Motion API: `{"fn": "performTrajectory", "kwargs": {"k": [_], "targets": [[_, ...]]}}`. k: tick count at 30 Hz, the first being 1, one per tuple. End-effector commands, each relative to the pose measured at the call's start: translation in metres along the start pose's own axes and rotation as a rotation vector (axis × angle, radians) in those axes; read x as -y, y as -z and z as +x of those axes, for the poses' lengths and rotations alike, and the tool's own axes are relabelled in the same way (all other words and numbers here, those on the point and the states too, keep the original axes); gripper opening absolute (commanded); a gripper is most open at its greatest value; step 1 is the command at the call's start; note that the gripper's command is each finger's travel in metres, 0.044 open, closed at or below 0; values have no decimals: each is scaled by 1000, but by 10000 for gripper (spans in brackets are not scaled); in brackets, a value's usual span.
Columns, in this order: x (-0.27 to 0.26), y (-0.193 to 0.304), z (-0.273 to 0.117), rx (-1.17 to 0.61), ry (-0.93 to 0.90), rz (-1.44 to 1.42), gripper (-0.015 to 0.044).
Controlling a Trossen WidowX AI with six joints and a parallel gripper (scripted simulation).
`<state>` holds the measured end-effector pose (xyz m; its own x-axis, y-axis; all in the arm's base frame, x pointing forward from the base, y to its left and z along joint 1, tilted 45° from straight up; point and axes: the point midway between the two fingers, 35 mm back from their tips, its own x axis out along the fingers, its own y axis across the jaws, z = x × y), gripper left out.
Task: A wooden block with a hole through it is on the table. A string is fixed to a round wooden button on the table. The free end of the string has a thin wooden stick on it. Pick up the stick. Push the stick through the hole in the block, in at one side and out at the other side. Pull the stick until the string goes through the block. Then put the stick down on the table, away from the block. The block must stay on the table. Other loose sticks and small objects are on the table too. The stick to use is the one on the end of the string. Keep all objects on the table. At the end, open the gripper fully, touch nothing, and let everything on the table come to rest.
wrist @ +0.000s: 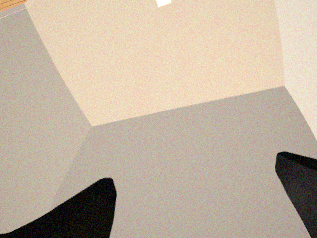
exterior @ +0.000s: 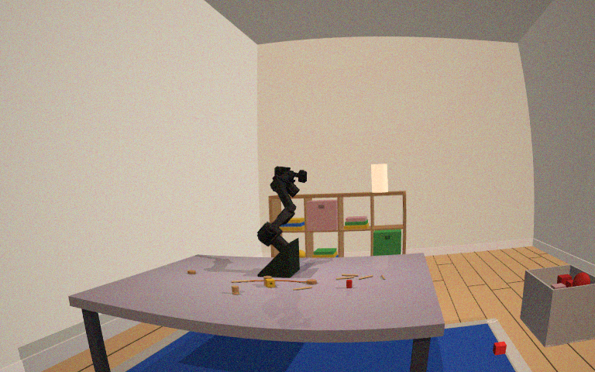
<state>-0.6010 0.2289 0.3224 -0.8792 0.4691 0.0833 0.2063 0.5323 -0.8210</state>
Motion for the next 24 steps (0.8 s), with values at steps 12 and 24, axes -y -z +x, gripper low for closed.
{"fn": "performTrajectory", "kwargs": {"k": [12, 24], "targets": [[96, 47, -38, -100, 209, -103, 440], [233, 135, -143, -350, 554, -161, 440]]}}
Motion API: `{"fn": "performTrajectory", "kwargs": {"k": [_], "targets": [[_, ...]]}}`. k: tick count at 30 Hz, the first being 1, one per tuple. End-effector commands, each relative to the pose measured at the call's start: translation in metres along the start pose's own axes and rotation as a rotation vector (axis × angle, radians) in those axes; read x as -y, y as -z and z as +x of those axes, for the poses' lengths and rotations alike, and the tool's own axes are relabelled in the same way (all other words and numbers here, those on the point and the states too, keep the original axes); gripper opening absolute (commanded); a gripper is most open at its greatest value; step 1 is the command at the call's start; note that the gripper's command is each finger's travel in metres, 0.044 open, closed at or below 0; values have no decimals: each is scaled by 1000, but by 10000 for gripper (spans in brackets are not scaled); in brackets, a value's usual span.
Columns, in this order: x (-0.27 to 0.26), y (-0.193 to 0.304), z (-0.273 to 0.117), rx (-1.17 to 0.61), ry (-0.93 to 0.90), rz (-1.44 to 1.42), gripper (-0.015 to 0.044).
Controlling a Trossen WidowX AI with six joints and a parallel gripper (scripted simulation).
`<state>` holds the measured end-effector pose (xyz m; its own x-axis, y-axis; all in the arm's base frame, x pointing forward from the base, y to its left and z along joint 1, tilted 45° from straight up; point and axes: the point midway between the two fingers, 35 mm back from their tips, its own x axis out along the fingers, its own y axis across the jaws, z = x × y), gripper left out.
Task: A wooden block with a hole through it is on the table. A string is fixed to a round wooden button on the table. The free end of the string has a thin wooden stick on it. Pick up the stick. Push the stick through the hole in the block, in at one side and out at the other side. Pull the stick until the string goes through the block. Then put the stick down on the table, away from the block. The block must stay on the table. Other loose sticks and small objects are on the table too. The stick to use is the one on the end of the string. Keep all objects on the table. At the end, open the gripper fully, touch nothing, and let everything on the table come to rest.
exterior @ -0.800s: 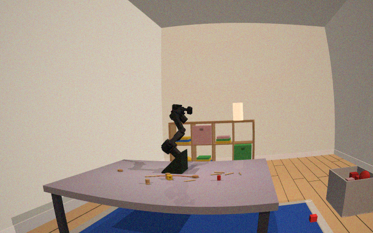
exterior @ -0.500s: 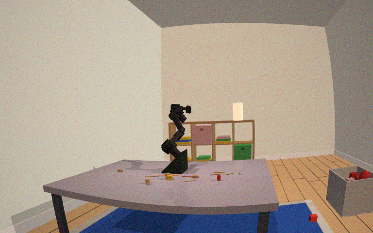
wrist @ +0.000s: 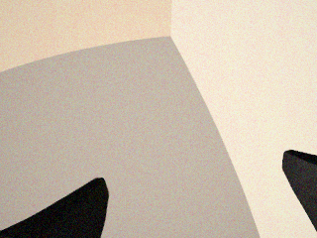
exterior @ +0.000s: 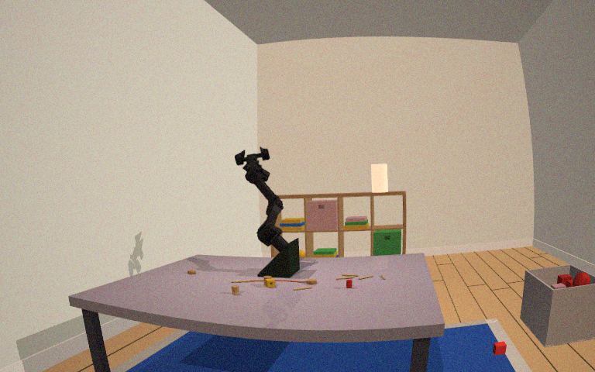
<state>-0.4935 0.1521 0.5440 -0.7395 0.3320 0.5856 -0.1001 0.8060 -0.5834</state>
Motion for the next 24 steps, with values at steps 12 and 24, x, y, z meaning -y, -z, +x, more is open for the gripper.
{"fn": "performTrajectory", "kwargs": {"k": [12, 24], "targets": [[181, 166, -80, -375, 436, -131, 440], [277, 299, -216, -794, 695, -245, 440]]}}
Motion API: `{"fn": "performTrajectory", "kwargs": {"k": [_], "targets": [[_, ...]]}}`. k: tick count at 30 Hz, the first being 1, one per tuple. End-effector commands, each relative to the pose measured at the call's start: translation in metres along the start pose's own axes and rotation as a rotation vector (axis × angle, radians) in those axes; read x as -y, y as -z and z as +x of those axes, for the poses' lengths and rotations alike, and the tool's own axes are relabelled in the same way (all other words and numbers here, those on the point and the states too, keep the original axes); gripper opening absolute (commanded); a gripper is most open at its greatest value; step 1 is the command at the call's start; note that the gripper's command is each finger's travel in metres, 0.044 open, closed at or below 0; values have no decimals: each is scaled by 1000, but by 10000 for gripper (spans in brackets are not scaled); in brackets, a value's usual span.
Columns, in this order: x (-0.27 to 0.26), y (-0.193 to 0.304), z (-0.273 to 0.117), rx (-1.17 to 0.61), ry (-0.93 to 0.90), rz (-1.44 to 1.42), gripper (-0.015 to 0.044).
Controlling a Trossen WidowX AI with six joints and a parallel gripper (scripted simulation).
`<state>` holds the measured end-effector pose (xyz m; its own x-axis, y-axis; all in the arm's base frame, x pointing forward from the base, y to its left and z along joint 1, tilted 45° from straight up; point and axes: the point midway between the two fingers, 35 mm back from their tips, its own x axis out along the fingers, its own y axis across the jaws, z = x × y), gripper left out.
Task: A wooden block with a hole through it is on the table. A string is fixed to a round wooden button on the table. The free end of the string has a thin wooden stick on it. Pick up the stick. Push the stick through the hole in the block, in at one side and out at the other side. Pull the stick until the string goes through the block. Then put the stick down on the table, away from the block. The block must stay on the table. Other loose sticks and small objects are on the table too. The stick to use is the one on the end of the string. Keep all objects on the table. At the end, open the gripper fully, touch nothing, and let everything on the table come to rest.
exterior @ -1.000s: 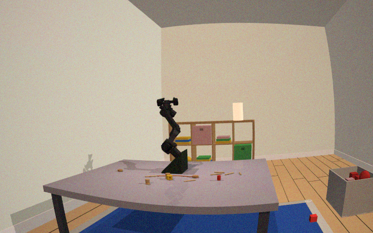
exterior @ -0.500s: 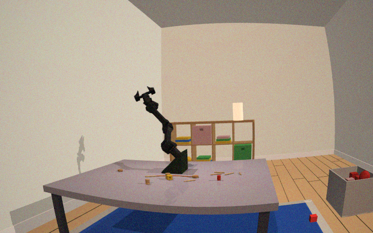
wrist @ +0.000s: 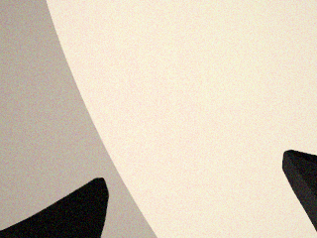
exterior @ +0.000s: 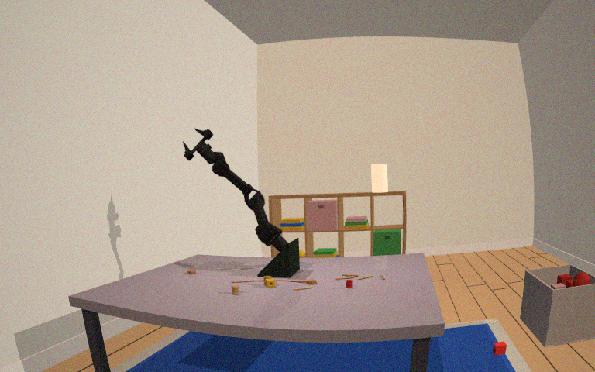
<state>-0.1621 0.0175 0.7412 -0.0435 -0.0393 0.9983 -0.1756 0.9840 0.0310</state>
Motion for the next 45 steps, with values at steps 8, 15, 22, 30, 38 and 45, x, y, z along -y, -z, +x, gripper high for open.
{"fn": "performTrajectory", "kwargs": {"k": [8, 15, 22, 30, 38, 45], "targets": [[69, 176, -11, -413, 162, -161, 440], [93, 255, -39, -629, 191, -227, 440], [116, 338, -81, -844, 210, -242, 440], [145, 430, -157, -1157, 217, -400, 440], [154, 511, -262, -1502, 92, -529, 440], [158, 554, -361, -1808, -44, -656, 440]]}}
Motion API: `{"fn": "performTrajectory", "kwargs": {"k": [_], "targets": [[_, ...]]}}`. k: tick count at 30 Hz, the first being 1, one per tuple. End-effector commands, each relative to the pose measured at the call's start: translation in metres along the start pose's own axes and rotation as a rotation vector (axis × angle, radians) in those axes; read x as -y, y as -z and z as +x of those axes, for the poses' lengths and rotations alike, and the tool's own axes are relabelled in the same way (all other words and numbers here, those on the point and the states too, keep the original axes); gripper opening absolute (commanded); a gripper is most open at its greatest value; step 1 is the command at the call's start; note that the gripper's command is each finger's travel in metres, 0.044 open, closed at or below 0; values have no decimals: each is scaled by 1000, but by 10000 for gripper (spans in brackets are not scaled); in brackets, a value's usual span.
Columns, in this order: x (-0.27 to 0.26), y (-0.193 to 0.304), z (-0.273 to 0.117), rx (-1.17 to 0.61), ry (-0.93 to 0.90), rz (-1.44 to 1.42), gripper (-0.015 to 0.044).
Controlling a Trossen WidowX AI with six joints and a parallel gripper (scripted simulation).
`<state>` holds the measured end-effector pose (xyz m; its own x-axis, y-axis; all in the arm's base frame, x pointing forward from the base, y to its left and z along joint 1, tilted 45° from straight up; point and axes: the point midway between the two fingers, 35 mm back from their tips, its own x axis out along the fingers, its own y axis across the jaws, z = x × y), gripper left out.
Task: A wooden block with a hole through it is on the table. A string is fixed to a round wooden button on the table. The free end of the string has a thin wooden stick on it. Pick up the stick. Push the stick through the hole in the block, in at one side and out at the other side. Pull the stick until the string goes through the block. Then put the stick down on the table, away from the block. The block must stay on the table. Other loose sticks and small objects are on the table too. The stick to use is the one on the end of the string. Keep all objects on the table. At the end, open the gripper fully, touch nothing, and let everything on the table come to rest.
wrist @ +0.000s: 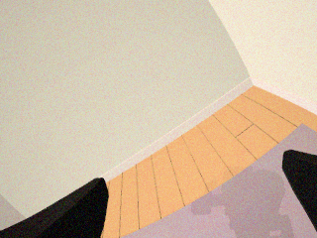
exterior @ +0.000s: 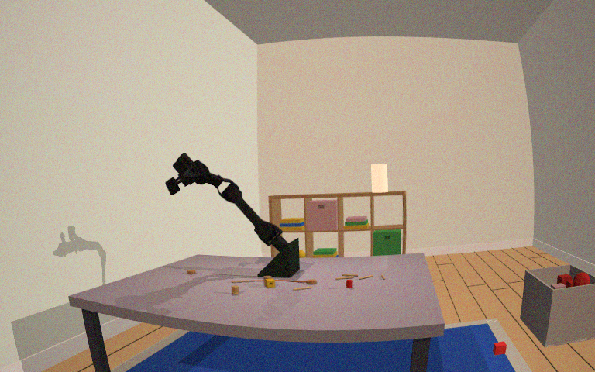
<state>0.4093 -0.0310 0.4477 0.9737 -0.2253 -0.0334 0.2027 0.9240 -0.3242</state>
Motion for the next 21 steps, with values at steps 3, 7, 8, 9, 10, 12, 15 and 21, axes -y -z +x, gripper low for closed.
{"fn": "performTrajectory", "kwargs": {"k": [3, 7, 8, 9, 10, 12, 15, 21], "targets": [[-43, 86, 33, -266, -68, -219, 440], [-71, 148, 43, -449, -136, -394, 440], [-78, 164, 44, -494, -155, -439, 440], [-84, 179, 44, -538, -176, -485, 440], [-90, 195, 43, -584, -199, -535, 440], [-102, 227, 40, -676, -251, -640, 440], [-117, 274, 29, -809, -338, -803, 440], [-136, 359, -8, -1064, -560, -1162, 440]]}}
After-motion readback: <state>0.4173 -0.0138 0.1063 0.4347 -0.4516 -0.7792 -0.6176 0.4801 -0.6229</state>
